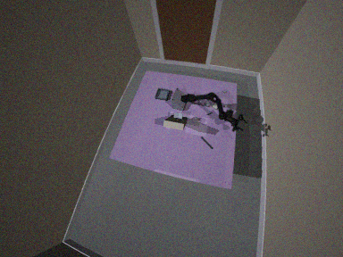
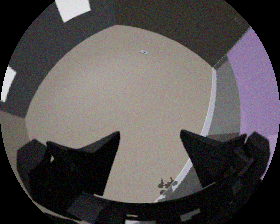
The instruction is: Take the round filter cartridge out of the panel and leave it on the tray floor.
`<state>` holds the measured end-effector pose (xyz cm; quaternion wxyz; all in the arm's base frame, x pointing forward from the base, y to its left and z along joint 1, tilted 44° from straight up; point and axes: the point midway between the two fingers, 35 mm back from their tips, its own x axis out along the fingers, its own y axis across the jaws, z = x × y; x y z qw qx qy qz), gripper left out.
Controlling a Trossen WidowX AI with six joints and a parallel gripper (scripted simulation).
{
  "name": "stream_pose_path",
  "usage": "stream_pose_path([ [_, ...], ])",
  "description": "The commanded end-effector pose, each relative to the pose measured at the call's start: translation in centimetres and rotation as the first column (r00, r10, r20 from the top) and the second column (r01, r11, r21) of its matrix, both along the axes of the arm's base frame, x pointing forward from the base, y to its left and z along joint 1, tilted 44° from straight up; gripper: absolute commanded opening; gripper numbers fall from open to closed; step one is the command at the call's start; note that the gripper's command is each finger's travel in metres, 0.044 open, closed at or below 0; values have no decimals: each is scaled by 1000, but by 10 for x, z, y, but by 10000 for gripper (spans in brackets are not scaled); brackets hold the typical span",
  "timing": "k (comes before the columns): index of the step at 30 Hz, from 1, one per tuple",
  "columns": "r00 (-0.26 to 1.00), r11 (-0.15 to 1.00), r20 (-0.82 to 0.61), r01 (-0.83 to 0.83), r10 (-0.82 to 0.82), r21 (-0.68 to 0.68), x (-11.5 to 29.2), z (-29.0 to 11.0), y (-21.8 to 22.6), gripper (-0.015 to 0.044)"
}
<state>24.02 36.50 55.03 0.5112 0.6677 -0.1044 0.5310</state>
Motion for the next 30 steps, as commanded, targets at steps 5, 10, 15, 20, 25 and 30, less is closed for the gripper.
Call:
stream_pose_path([
  [5, 999, 999, 4, 43, -43, -7, 19, -3, -17, 269],
  [10, 984, 977, 35, 180, -177, -118, 54, -12, -39, 138],
  [15, 938, 896, 91, 346, -334, -280, 96, -26, -69, 118],
  [20, 874, 763, 158, 479, -459, -434, 135, -45, -108, 118],
  [25, 803, 593, 227, 568, -550, -571, 168, -67, -154, 118],
  [30, 739, 410, 290, 605, -608, -683, 192, -92, -207, 118],
])
